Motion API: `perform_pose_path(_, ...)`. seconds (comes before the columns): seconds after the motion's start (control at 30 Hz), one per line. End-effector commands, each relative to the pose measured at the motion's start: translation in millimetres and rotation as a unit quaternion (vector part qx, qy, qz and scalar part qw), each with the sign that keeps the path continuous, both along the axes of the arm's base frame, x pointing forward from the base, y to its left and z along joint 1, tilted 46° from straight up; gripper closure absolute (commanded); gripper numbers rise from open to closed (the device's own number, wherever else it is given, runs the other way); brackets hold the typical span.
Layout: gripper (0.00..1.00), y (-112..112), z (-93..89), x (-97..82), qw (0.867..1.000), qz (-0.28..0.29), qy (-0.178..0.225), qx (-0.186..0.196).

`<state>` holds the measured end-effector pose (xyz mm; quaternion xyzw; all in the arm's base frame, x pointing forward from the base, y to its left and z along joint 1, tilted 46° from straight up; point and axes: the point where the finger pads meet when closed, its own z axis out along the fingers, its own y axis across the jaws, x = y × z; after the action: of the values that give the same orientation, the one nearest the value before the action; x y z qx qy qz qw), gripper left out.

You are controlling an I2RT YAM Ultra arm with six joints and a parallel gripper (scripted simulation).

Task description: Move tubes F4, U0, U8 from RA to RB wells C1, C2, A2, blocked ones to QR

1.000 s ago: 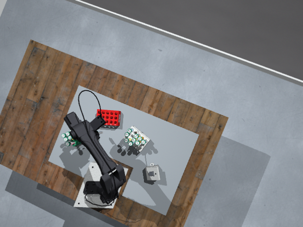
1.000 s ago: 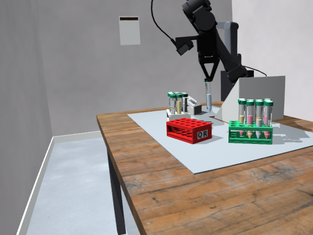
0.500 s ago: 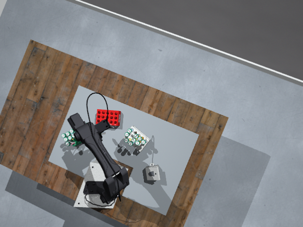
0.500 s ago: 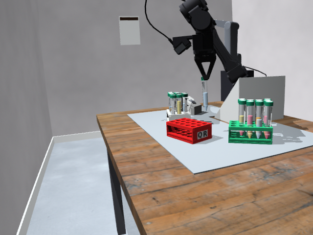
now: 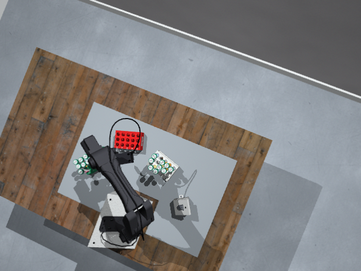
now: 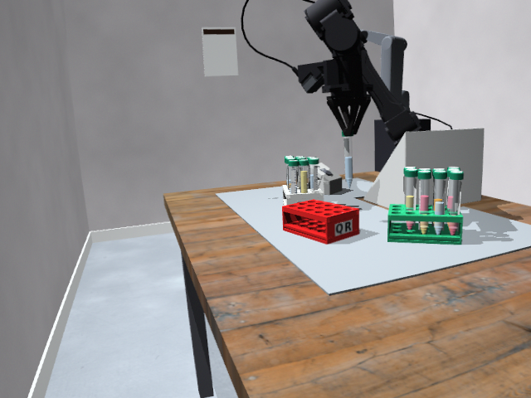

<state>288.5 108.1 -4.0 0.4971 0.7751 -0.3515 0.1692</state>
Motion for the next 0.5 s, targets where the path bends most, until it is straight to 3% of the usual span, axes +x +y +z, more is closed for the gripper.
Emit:
perform_pose_path(0.0,1.00,-8.3,14.5,-2.0,0.999,-0.013,-0.029,-0.009)
perform_pose_path(0.47,1.00,-36.2,42.9,-14.8,1.000,-0.010,-0.021,-0.011)
